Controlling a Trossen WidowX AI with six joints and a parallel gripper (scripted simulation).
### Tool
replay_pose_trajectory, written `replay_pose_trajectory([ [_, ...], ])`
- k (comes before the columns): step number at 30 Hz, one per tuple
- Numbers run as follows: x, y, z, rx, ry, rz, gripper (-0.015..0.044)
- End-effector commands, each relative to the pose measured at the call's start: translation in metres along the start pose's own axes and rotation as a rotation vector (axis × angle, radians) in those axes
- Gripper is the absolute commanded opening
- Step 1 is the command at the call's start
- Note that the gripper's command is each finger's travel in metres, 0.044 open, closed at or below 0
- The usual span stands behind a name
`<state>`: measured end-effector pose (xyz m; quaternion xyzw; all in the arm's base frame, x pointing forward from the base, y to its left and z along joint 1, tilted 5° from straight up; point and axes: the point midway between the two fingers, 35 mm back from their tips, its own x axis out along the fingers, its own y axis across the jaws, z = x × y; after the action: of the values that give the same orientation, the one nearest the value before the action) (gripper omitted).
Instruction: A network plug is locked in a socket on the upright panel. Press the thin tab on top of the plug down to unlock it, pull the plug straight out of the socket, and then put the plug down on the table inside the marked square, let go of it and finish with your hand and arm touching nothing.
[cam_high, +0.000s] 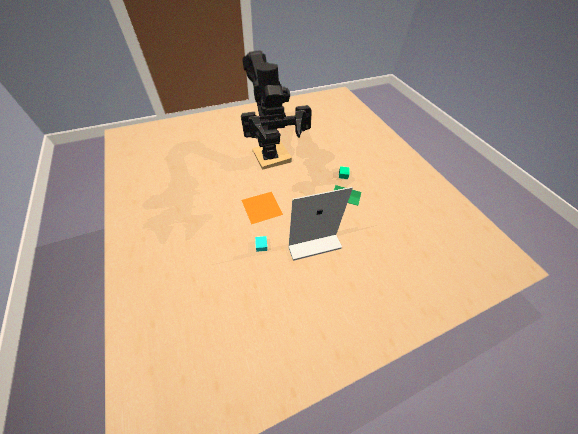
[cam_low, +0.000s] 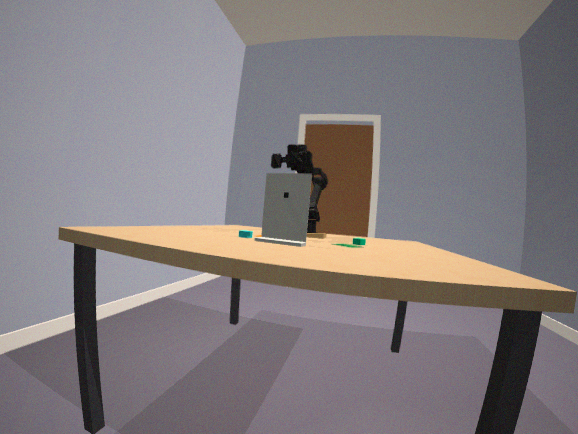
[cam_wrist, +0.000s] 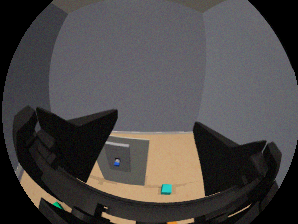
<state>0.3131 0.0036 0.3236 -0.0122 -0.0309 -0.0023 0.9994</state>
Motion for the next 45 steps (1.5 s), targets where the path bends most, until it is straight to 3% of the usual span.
replay_pose_trajectory([
  [1,0.000,0.000,-0.001,0.006,0.000,0.001,0.0374],
  [10,0.009,0.012,-0.040,0.294,0.026,0.063,0.0156],
  [27,0.001,0.036,-0.117,0.884,0.136,0.162,0.0156],
  [45,-0.040,0.058,-0.181,1.497,0.326,0.202,0.0156],
])
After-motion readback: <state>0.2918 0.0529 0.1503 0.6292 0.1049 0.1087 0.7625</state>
